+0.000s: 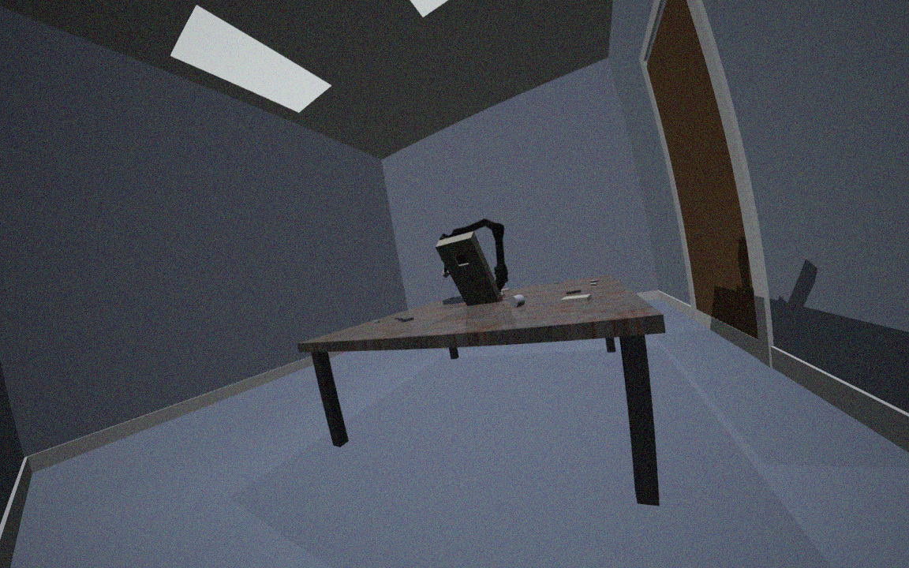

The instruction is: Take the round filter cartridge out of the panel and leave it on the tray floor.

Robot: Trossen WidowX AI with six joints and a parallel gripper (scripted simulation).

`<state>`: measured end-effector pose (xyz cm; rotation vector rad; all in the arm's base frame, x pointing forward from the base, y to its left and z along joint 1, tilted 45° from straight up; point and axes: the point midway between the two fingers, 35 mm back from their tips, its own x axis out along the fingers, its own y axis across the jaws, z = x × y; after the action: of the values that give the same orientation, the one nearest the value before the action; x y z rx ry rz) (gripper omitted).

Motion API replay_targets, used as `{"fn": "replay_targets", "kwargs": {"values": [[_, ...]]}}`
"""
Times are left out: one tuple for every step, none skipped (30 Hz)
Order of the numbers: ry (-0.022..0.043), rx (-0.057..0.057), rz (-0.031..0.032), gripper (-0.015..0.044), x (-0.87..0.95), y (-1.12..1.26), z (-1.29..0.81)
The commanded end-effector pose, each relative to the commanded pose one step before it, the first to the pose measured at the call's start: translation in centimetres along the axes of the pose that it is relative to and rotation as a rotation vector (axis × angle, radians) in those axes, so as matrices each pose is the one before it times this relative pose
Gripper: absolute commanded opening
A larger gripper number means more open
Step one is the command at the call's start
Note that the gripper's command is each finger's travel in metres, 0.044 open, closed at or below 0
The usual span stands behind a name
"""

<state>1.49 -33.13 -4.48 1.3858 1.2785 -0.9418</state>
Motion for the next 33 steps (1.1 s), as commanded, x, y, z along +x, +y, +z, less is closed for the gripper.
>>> {"fn": "replay_targets", "kwargs": {"values": [[0.00036, 0.0681, -0.03983, 0.0, 1.552, -2.011, -0.83], [0.00019, 0.0161, -0.00941, 0.0, 0.386, -0.482, -0.226], [0.00023, 0.0161, -0.00941, 0.0, 0.387, -0.476, -0.231], [0.00027, 0.0161, -0.0094, 0.0, 0.387, -0.47, -0.236], [0.00031, 0.0161, -0.00939, 0.0, 0.387, -0.464, -0.241], [0.00035, 0.0161, -0.00939, 0.0, 0.387, -0.458, -0.246], [0.00039, 0.0161, -0.00939, 0.0, 0.386, -0.452, -0.251], [0.00043, 0.0161, -0.00938, 0.0, 0.386, -0.446, -0.257], [0.00047, 0.0161, -0.00938, 0.0, 0.385, -0.44, -0.262], [0.00051, 0.0161, -0.00938, 0.0, 0.384, -0.434, -0.267], [0.00055, 0.0161, -0.00938, 0.0, 0.382, -0.429, -0.272], [0.00059, 0.0161, -0.00938, 0.0, 0.38, -0.424, -0.277], [0.00063, 0.0161, -0.00938, 0.0, 0.378, -0.418, -0.283], [0.00068, 0.0161, -0.00939, 0.0, 0.376, -0.413, -0.288], [0.00059, 0.0134, -0.0078, 0.0, 0.311, -0.339, -0.243], [0.00037, 0.008, -0.00468, 0.0, 0.186, -0.202, -0.147], [0.00012, 0.0027, -0.00156, 0.0, 0.062, -0.067, -0.049], [0.0, 0.0, 0.0, 0.0, 0.0, 0.0, 0.0], [0.0, 0.0, 0.0, 0.0, 0.0, 0.0, 0.0], [-0.00001, 0.0, 0.0, 0.0, 0.087, 0.001, -0.033], [-0.00003, 0.0, -0.00001, 0.0, 0.26, 0.003, -0.101], [-0.00004, 0.0, -0.00001, 0.0, 0.429, 0.005, -0.174], [-0.00003, 0.0, -0.00002, 0.0, 0.455, 0.005, -0.195], [-0.00002, 0.0, -0.00002, 0.0, 0.469, 0.005, -0.214], [-0.00001, 0.0, -0.00002, 0.0, 0.462, 0.004, -0.223], [0.0, 0.0, -0.00002, 0.0, 0.452, 0.004, -0.231], [0.00001, 0.0, -0.00002, 0.0, 0.447, 0.004, -0.241], [0.00002, 0.0, -0.00002, 0.0, 0.44, 0.003, -0.25], [0.00003, 0.0, -0.00002, 0.0, 0.429, 0.003, -0.257], [0.00004, 0.0, -0.00002, 0.0, 0.424, 0.002, -0.267], [0.00005, 0.0, -0.00002, 0.0, 0.416, 0.002, -0.275], [0.00006, 0.0, -0.00002, 0.0, 0.405, 0.001, -0.281], [0.00007, 0.0, -0.00002, 0.0, 0.399, 0.001, -0.29]]}}
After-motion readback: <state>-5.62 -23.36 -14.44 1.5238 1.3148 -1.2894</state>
